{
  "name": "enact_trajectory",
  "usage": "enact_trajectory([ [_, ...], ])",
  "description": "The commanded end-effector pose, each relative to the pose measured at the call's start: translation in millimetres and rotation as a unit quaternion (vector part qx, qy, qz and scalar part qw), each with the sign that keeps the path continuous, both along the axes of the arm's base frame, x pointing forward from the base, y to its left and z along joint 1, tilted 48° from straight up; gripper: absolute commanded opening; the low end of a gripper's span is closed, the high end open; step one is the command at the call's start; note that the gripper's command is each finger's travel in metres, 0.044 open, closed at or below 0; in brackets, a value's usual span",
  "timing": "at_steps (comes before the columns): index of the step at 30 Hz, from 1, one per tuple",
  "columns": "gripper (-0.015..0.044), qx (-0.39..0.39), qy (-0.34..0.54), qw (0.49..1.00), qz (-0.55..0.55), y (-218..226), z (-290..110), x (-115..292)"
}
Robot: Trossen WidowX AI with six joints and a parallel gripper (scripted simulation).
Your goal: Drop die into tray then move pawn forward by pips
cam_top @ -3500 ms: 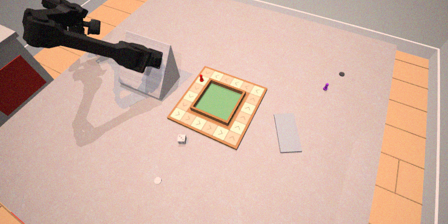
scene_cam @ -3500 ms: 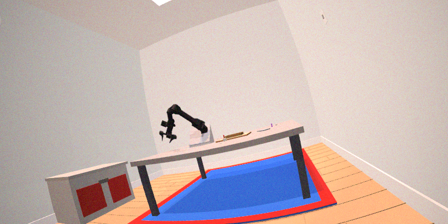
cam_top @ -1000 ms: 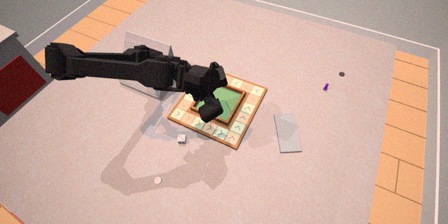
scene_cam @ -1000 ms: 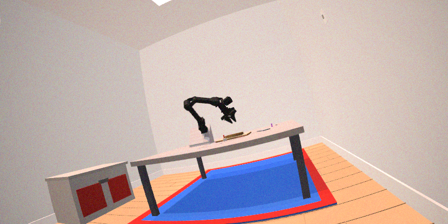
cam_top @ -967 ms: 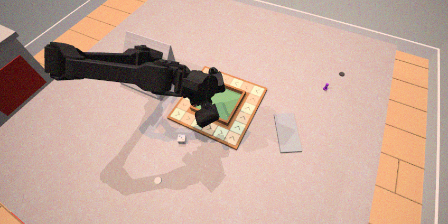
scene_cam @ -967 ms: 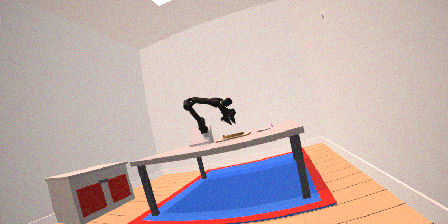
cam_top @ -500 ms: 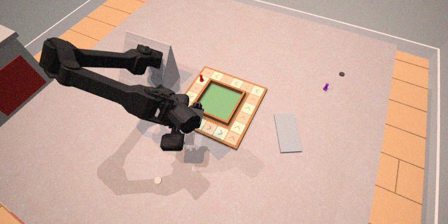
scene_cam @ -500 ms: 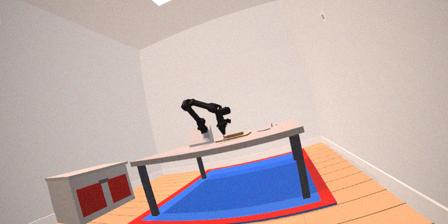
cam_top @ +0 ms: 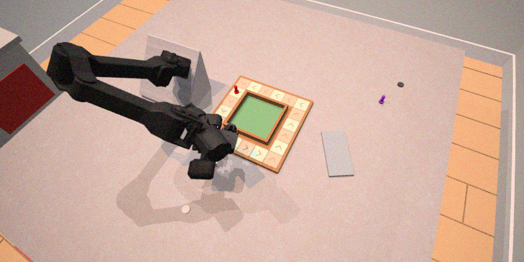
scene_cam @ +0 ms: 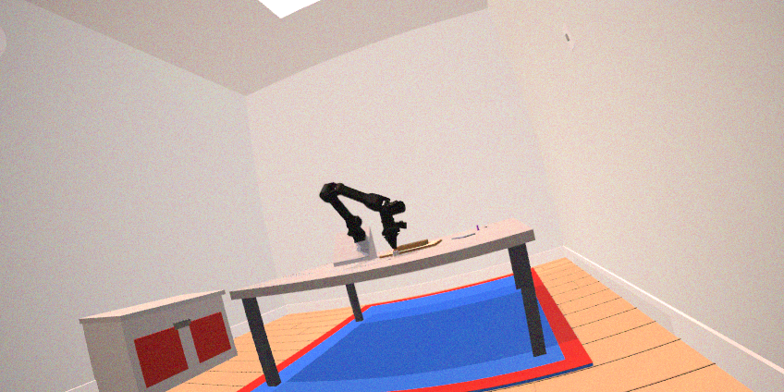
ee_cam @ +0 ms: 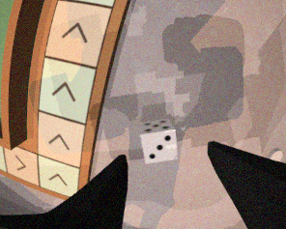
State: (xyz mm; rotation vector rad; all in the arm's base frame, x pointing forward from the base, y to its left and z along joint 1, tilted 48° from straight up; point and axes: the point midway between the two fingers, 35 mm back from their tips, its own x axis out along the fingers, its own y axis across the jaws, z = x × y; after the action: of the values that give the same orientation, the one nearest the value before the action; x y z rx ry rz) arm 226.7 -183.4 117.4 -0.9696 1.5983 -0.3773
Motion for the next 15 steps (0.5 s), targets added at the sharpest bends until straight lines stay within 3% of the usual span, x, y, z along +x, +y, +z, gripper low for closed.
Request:
enact_trajectory([
  [1,0.0275,0.004,0.007,1.0,0.001,-4,-9,-1],
  [14,0.0275,0.003,0.008,1.0,0.001,-18,-20,-2],
  [15,0.0249,0.003,0.008,1.0,0.001,-18,-20,-2],
])
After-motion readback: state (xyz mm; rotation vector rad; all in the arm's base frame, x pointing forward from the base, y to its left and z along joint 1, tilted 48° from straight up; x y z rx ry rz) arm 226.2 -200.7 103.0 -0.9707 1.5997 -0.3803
